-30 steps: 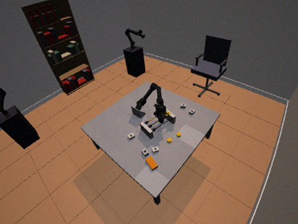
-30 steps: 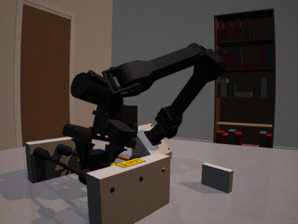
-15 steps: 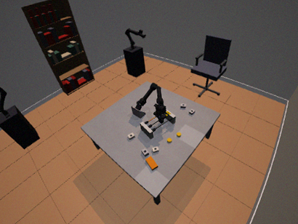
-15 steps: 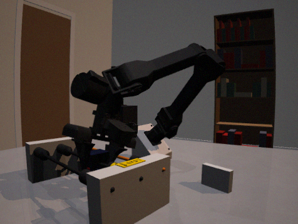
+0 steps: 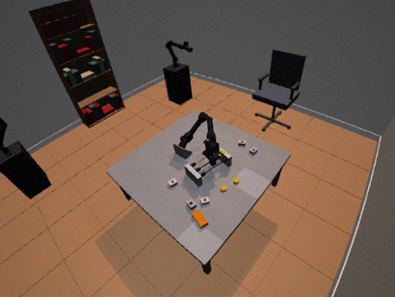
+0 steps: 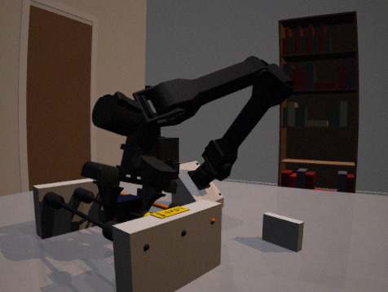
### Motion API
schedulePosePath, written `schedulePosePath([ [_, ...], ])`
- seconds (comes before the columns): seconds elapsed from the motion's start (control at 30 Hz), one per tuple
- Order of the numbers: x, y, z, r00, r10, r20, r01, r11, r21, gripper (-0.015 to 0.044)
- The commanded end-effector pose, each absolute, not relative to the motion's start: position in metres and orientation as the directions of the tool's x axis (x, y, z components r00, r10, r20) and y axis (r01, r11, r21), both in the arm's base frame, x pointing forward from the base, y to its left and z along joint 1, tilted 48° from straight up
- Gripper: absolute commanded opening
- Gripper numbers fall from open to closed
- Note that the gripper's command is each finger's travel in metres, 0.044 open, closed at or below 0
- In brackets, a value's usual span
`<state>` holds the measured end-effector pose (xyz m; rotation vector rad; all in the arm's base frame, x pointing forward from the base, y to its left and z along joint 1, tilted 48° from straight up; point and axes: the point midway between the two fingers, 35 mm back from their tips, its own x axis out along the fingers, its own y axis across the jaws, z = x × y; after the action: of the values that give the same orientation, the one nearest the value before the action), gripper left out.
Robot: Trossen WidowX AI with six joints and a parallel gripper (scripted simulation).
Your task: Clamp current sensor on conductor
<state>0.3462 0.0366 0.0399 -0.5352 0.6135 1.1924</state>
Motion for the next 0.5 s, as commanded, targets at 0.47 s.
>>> schedulePosePath([
  [0.47,0.3444,0.0357,0.0395,0.237,0.683,-0.691,-0.958,0.282,-0.049,0.0],
])
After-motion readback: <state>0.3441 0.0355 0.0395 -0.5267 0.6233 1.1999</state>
